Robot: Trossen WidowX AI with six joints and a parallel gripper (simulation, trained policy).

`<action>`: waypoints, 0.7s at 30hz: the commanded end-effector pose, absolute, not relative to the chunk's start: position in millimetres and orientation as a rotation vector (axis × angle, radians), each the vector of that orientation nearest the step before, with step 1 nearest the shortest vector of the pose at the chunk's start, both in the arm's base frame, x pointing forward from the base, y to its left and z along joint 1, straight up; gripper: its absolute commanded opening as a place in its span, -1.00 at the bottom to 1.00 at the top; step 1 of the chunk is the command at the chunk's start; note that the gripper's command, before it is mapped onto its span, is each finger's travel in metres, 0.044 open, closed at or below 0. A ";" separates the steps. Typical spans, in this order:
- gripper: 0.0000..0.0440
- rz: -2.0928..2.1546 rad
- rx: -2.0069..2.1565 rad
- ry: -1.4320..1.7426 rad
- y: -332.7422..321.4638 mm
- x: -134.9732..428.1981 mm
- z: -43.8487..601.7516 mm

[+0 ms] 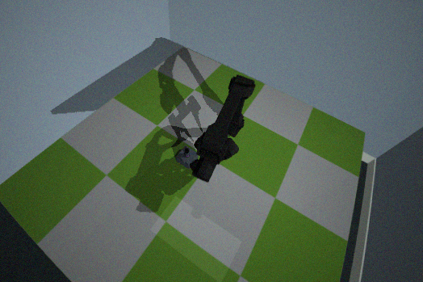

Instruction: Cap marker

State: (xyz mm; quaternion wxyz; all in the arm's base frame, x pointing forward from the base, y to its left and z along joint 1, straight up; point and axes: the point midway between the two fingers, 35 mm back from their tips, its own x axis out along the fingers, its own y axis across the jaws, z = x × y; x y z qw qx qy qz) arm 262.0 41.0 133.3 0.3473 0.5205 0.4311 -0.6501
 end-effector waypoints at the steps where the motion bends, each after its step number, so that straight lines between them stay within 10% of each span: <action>1: 0.35 -1.693 1.347 1.133 37.8 260.4 128.2; 21: 0.23 -1.694 1.321 1.186 22.9 255.1 87.2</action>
